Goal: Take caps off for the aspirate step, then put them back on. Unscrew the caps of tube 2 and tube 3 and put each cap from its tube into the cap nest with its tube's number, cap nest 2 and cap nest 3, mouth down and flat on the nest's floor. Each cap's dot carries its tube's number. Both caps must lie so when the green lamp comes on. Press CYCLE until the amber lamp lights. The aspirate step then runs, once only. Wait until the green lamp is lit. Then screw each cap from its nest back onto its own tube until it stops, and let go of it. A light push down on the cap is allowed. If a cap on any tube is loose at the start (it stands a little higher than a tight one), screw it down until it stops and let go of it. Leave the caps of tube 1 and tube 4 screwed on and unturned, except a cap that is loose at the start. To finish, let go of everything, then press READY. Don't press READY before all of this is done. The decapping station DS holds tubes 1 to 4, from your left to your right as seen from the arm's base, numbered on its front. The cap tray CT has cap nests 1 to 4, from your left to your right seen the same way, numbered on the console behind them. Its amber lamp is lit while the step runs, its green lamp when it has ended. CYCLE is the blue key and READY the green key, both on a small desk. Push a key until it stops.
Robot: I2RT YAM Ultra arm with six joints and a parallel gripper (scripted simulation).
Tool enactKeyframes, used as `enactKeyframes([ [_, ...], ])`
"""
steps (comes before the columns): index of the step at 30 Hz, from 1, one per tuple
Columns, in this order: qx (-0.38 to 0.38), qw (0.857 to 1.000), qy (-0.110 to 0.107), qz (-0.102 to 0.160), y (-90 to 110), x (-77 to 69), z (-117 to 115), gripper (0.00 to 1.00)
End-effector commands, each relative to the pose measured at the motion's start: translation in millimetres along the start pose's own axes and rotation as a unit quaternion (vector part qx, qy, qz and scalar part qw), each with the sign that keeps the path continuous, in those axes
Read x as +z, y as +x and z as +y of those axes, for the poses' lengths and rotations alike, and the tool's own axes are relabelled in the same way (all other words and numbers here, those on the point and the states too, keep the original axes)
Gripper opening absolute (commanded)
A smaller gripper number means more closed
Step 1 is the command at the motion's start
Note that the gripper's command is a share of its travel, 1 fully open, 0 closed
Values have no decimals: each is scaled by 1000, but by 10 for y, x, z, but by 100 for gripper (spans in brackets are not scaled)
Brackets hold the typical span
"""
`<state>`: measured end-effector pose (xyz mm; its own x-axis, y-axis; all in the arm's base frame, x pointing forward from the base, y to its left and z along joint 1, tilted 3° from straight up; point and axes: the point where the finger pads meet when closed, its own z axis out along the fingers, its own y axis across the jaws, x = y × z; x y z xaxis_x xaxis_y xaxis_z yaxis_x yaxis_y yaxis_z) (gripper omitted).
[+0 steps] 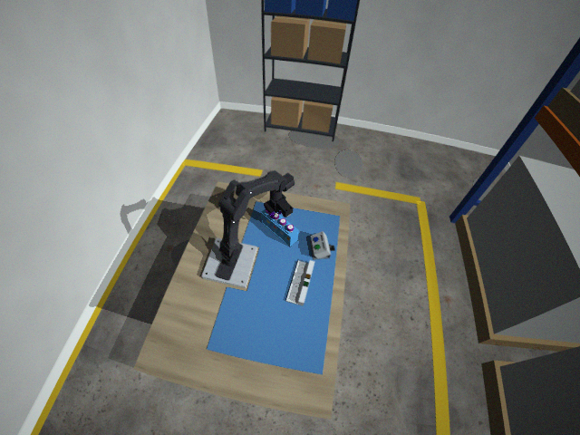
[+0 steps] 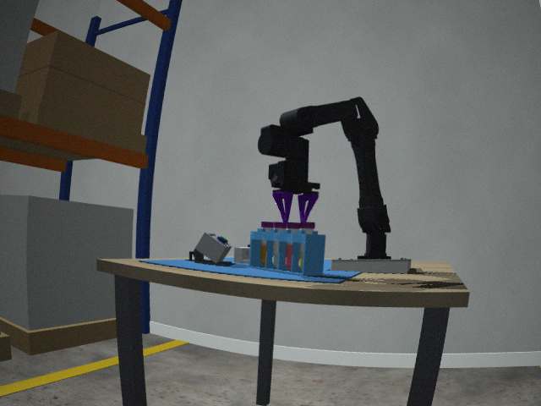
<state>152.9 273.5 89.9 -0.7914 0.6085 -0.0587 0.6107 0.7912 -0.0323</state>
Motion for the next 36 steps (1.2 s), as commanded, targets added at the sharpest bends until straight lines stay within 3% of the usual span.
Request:
enactKeyframes([
  [1, 1, 1000, -12, 2, 3, -36, 45, 49],
  [30, 1, 1000, -12, 1, -1, 64, 46, 49],
  [31, 1, 1000, -12, 1, -1, 64, 46, 0],
  [36, 1, 1000, -12, 1, -1, 64, 46, 0],
])
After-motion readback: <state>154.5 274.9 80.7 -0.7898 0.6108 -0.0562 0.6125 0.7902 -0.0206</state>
